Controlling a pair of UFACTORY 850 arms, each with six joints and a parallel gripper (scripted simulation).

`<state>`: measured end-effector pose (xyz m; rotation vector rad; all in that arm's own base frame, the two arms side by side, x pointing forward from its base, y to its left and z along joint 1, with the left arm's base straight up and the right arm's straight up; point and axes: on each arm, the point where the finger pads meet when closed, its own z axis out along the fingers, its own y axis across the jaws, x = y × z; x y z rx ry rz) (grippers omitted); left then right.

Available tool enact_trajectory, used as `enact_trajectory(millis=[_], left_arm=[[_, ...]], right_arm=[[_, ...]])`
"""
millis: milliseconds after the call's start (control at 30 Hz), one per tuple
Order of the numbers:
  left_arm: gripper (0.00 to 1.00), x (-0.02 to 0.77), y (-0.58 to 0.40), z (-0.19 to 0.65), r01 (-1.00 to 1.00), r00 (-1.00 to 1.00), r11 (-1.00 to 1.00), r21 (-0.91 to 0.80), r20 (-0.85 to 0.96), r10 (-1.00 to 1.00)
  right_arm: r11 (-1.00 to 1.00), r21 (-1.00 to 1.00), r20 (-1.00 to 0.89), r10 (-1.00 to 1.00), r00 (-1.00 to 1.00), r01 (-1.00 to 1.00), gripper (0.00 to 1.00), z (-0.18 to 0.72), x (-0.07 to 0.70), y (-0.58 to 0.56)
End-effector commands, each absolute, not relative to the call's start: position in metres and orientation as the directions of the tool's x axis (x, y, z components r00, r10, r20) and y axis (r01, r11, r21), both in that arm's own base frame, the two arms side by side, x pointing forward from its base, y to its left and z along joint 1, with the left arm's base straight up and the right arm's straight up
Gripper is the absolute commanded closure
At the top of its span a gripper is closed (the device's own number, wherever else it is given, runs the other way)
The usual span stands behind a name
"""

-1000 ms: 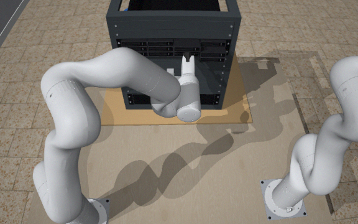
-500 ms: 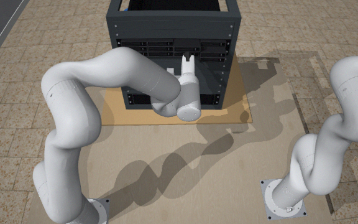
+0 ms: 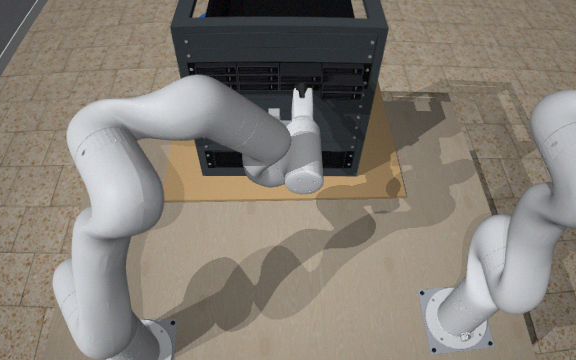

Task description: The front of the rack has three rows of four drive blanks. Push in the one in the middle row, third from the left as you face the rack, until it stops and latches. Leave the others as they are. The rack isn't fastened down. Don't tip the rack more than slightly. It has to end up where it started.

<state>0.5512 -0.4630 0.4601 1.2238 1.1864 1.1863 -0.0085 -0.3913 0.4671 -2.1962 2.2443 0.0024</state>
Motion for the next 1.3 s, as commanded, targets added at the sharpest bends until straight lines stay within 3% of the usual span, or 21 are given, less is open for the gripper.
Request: enact_trajectory(millis=[0, 1267], left_arm=[[1.00, 0.5515, -0.4632, 0.4620, -0.003, 0.030, 0.002, 1.000, -0.002, 1.000], [1.00, 0.5570, -0.4634, 0.4620, -0.003, 0.030, 0.002, 1.000, -0.002, 1.000]], right_arm=[[0.022, 0.000, 0.000, -1.000, -0.022, -1.000, 0.00, 0.4680, -0.0085, -0.3917], [0.022, 0.000, 0.000, -1.000, -0.022, -1.000, 0.00, 0.4680, -0.0085, -0.3917]])
